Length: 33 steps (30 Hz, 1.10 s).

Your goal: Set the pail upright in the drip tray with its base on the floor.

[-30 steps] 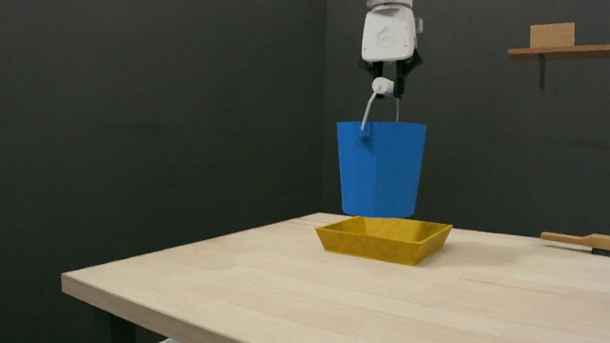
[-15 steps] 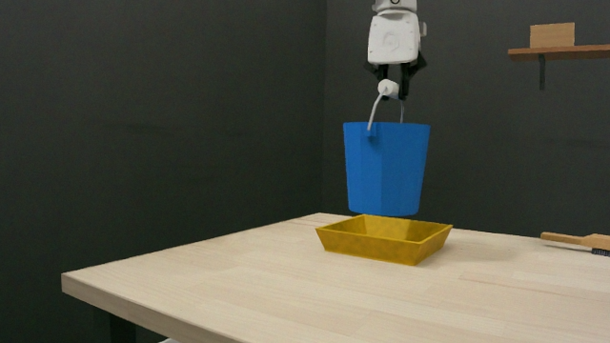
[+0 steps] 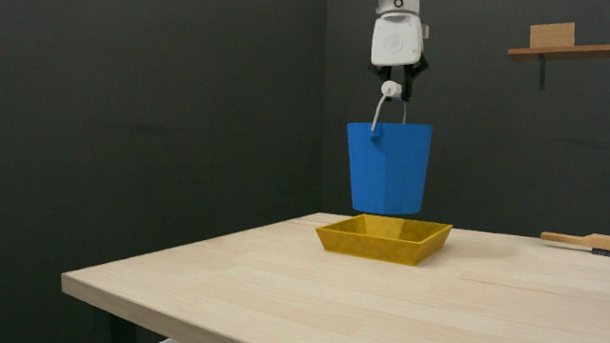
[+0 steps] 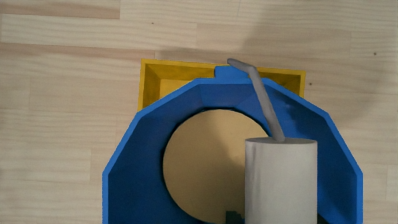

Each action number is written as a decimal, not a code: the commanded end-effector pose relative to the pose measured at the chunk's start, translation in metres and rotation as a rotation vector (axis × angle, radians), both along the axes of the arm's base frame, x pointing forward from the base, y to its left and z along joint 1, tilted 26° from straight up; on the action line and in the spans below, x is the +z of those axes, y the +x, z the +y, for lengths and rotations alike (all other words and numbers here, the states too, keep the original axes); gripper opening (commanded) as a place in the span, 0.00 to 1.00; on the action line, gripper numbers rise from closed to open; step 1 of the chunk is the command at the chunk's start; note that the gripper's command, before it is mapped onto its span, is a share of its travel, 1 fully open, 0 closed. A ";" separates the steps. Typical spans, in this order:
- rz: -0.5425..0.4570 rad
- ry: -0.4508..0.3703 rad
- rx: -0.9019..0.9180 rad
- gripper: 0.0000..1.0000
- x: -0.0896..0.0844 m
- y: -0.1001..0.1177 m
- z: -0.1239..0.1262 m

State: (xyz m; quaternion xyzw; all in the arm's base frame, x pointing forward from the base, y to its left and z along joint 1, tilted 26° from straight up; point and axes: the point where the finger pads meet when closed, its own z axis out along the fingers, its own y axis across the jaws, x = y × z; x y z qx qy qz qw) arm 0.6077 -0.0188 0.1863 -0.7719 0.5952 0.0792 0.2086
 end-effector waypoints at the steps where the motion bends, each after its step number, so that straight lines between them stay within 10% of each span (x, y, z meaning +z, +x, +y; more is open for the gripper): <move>1: -0.002 0.000 0.000 0.00 -0.001 0.002 -0.005; 33: -0.002 0.000 0.000 0.00 -0.004 0.005 -0.012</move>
